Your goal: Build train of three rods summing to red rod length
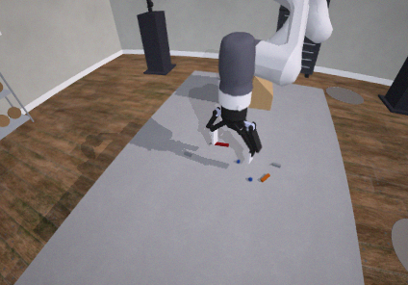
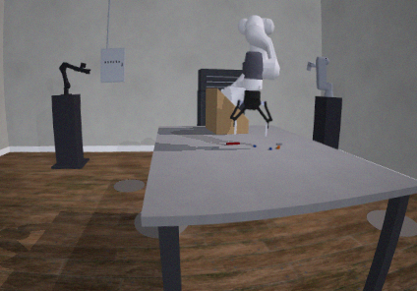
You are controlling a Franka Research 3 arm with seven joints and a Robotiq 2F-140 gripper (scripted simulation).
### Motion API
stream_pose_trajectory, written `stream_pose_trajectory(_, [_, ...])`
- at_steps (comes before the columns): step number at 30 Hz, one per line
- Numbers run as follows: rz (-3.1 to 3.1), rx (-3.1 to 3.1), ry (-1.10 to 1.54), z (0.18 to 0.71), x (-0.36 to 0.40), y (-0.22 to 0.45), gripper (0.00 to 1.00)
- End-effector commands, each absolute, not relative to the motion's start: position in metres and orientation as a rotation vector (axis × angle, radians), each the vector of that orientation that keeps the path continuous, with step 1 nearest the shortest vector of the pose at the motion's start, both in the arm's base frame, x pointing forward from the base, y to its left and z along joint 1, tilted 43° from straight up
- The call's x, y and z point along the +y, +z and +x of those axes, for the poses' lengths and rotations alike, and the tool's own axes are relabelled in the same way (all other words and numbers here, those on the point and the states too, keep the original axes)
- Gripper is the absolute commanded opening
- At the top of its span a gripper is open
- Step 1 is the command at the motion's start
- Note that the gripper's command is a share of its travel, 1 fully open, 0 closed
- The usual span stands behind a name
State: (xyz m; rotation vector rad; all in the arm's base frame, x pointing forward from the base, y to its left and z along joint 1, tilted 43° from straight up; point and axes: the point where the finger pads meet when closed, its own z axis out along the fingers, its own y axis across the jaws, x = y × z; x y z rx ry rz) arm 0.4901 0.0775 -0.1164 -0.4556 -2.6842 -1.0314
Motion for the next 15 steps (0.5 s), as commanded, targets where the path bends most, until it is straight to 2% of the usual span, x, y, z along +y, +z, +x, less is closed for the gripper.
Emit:
stream_pose_trajectory(1, [-0.229,-2.754,-1.074,0.4883,0.0752,-0.1189,1.0])
stream_pose_trajectory(15, [0.14,-2.84,-1.134,0.4874,0.0659,-0.1279,1.0])
